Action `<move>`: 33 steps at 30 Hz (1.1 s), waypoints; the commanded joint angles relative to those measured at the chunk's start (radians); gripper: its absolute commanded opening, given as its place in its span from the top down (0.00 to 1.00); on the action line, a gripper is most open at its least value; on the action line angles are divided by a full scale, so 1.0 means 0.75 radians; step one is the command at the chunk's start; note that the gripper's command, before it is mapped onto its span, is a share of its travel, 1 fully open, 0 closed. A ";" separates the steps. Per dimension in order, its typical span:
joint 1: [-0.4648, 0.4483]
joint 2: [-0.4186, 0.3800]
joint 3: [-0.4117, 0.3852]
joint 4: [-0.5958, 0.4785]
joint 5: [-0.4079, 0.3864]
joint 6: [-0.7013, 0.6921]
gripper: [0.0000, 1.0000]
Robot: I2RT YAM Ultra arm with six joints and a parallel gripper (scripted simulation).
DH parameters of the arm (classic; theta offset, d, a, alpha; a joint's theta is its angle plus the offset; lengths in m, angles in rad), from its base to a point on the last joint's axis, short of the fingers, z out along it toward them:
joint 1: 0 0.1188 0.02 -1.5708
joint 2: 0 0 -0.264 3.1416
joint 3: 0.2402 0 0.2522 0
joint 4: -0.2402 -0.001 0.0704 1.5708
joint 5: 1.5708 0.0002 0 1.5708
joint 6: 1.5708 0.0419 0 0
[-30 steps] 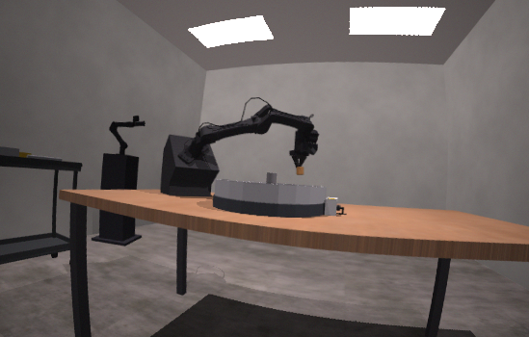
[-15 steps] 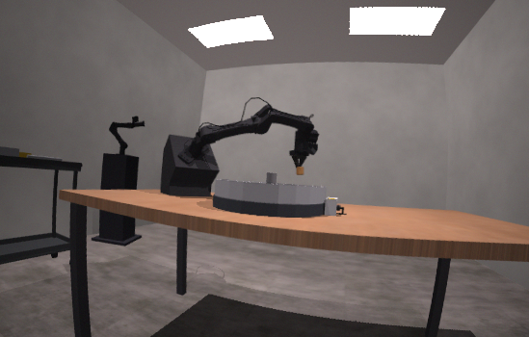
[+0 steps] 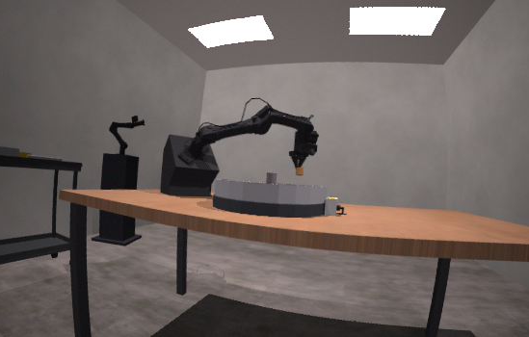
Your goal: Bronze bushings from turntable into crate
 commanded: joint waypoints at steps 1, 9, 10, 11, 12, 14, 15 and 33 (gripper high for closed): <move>0.034 -0.054 -0.021 0.025 -0.003 -0.016 1.00; -0.087 -0.040 -0.164 0.232 -0.027 -0.115 1.00; -0.099 -0.041 -0.189 0.265 -0.030 -0.129 1.00; -0.111 -0.043 -0.215 0.298 -0.032 -0.144 1.00; -0.111 -0.043 -0.215 0.298 -0.032 -0.144 1.00; -0.095 -0.067 -0.283 0.362 -0.037 -0.166 1.00; -0.103 -0.073 -0.309 0.389 -0.039 -0.177 1.00; -0.121 -0.100 -0.426 0.555 -0.038 -0.233 1.00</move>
